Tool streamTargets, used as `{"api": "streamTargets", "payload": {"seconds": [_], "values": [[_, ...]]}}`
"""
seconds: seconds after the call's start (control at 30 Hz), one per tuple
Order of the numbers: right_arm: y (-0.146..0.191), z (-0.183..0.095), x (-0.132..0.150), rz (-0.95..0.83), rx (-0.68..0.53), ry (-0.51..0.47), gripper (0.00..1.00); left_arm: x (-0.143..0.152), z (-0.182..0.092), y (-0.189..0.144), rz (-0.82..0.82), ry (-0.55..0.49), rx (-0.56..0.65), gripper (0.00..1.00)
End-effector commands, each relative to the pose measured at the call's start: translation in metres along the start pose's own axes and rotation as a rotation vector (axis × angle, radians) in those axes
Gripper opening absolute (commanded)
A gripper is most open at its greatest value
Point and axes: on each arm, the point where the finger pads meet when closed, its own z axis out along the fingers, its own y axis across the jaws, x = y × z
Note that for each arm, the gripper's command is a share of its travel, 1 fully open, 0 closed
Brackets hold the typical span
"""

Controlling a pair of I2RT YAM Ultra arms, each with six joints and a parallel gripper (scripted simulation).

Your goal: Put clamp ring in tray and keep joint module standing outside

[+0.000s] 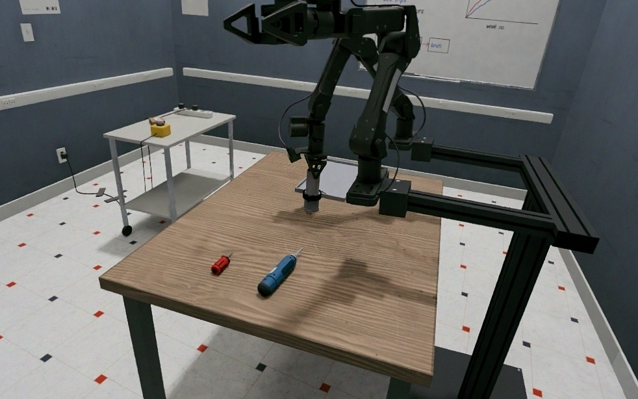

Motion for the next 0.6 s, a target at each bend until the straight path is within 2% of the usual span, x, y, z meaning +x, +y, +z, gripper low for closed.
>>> {"api": "streamTargets", "payload": {"seconds": [0.0, 0.43, 0.57], "values": [[0.0002, -0.0042, -0.0058, -0.002, 0.001, -0.019, 0.48, -0.0090, -0.0031, 0.0036, -0.013, 0.004, -0.014, 1.00], [0.0002, -0.0042, -0.0058, -0.002, 0.001, -0.019, 0.48, -0.0090, -0.0031, 0.0036, -0.013, 0.004, -0.014, 1.00], [-0.0016, -0.0090, -0.0092, 0.069, -0.001, -0.037, 0.48, -0.0090, -0.0031, 0.0036, -0.013, 0.004, -0.014, 1.00]]}}
